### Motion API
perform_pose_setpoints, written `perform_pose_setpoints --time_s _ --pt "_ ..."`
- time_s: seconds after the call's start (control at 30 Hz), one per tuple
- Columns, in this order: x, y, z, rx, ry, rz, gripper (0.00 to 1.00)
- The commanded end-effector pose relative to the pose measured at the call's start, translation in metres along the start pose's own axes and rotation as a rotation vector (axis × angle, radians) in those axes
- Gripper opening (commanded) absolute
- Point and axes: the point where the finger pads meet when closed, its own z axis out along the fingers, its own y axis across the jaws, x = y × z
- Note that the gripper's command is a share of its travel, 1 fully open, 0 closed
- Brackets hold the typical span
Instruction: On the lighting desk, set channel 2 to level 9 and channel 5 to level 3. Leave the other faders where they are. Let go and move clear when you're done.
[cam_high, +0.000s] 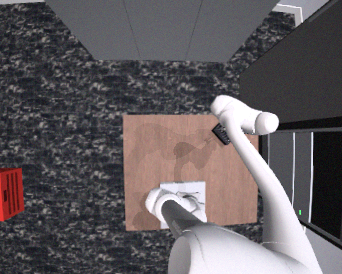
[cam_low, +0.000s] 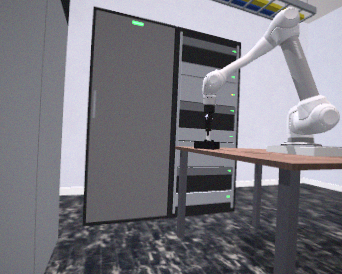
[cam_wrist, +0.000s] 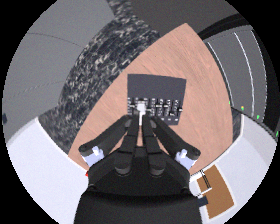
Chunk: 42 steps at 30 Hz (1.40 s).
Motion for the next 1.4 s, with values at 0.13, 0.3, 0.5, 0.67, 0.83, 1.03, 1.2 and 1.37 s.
perform_pose_setpoints --time_s 0.13,0.3,0.5,0.67,0.83,1.03,1.2,1.37 --pt "-0.004 0.000 0.000 0.000 0.000 0.000 0.10" --pt "-0.005 0.000 0.000 0.000 0.000 0.000 0.10" --pt "-0.005 0.000 -0.001 0.000 0.000 0.000 0.10" --pt "-0.005 0.000 -0.008 0.000 0.000 0.000 0.10" --pt "-0.005 0.000 -0.023 0.000 0.000 0.000 0.10" --pt "-0.005 0.000 -0.034 0.000 0.000 0.000 0.10" --pt "-0.005 0.000 -0.040 0.000 0.000 0.000 0.10" --pt "-0.005 0.000 -0.040 0.000 0.000 0.000 0.10"
